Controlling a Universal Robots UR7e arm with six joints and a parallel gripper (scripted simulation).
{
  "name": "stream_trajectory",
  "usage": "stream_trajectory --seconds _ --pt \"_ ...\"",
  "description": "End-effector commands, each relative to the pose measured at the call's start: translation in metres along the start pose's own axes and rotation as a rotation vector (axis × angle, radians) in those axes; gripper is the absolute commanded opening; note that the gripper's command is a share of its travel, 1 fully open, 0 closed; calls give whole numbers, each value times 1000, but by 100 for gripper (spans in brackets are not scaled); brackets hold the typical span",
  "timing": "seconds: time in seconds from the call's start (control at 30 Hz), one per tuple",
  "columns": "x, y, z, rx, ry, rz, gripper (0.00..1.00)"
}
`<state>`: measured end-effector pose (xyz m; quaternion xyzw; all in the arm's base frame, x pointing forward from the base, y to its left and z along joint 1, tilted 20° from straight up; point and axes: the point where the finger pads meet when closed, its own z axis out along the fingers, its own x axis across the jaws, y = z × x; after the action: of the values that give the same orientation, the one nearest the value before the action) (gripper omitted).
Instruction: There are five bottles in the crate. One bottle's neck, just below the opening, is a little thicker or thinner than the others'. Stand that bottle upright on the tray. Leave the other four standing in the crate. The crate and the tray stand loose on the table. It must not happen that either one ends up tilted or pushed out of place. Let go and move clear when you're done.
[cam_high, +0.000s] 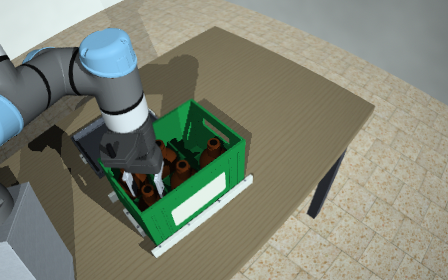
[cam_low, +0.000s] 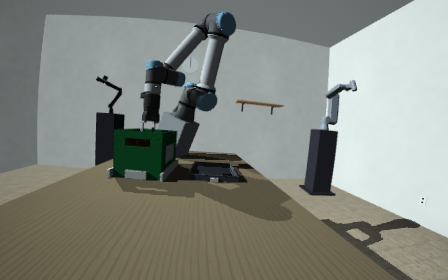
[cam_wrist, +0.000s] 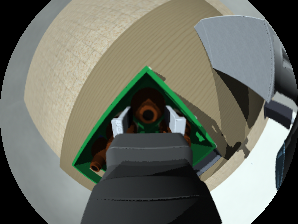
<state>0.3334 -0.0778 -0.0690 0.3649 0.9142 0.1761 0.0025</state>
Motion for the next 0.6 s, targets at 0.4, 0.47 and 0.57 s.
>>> stream_trajectory --seconds 0.4,0.47,0.57 --pt "-1 0 6 0 -1 0 100" --pt "-1 0 6 0 -1 0 100" --pt "-1 0 6 0 -1 0 100"
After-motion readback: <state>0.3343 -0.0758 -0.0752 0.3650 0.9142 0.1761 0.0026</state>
